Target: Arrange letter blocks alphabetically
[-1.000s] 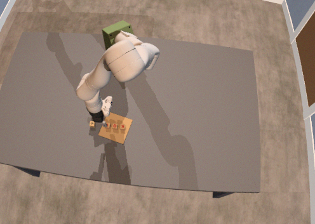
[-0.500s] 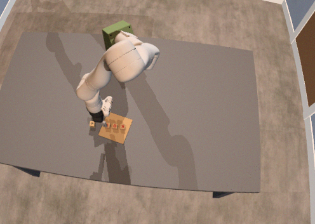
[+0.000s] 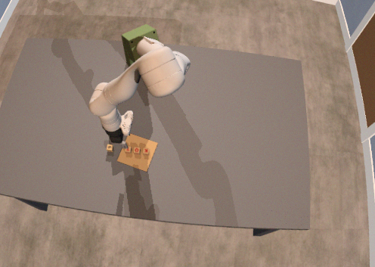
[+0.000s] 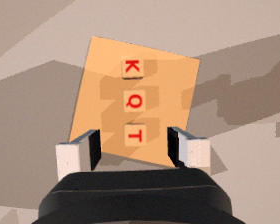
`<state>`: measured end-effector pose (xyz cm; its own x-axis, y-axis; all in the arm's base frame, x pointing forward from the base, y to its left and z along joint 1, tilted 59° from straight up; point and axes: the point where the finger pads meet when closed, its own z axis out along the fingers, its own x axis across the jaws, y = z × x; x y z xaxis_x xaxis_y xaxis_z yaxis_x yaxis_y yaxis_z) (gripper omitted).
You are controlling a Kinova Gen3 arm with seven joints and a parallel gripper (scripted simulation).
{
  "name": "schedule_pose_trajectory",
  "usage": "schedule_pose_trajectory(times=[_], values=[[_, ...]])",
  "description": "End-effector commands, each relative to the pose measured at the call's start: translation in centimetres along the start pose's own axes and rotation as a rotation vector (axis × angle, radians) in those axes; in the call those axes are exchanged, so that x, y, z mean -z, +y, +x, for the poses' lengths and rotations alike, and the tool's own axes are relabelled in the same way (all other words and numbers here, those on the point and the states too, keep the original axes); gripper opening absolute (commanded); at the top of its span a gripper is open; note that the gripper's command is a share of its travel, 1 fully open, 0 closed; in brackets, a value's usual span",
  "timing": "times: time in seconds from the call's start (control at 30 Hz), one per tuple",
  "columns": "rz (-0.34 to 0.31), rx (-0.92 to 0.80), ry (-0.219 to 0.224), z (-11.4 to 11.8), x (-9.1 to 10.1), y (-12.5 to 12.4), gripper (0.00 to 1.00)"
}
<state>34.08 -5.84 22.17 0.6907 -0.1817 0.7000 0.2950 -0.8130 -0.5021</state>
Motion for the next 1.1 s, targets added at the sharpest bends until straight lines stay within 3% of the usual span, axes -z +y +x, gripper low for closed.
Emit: schedule_pose_trajectory(times=[0.0, 0.47, 1.07], values=[[-0.025, -0.006, 0.002, 0.1, 2.1, 0.8, 1.00], [-0.023, -0.010, 0.007, 0.4, 5.9, 0.6, 1.00], [-0.021, -0.011, 0.006, 0.3, 6.2, 0.4, 1.00]])
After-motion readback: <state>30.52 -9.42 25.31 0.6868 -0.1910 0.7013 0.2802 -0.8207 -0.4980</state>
